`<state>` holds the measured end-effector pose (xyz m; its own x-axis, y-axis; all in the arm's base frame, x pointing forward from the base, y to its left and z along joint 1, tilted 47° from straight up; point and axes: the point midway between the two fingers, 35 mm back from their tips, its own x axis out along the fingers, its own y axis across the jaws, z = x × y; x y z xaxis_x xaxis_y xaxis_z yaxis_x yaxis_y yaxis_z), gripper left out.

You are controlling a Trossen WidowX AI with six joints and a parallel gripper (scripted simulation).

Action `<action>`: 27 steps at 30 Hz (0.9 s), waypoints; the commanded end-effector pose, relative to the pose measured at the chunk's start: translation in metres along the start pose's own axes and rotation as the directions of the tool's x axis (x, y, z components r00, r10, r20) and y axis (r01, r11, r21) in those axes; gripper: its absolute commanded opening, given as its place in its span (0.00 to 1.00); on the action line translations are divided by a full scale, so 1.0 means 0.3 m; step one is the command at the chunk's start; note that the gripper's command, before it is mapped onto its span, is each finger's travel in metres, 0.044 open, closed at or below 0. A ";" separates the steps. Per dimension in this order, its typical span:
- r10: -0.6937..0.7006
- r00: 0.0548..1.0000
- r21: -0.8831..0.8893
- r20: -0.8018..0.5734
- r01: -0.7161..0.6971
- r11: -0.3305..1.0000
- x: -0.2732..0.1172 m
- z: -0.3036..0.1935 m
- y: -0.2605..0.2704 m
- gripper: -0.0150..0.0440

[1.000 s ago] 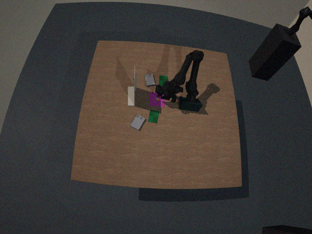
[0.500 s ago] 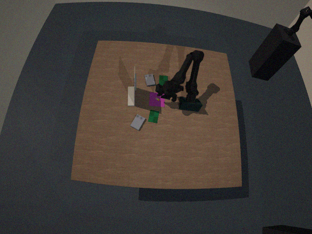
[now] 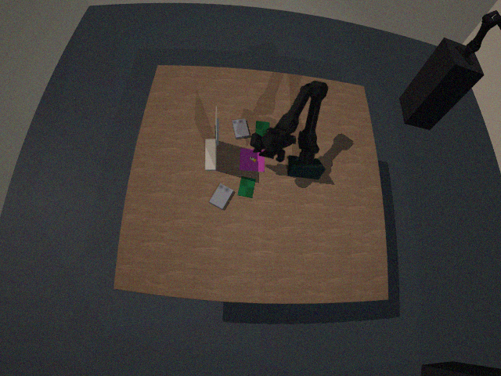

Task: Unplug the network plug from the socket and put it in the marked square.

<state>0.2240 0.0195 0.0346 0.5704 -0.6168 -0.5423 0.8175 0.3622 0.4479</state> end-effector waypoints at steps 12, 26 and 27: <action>0.009 1.000 0.007 0.007 -0.009 1.000 -0.048 0.009 0.028 0.52; 0.016 1.000 0.006 0.014 -0.016 1.000 -0.095 0.021 0.049 0.52; 0.016 1.000 0.006 0.015 -0.016 1.000 -0.098 0.022 0.051 0.52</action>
<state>0.2186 0.0364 0.0583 0.5771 -0.6216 -0.5296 0.8123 0.3696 0.4513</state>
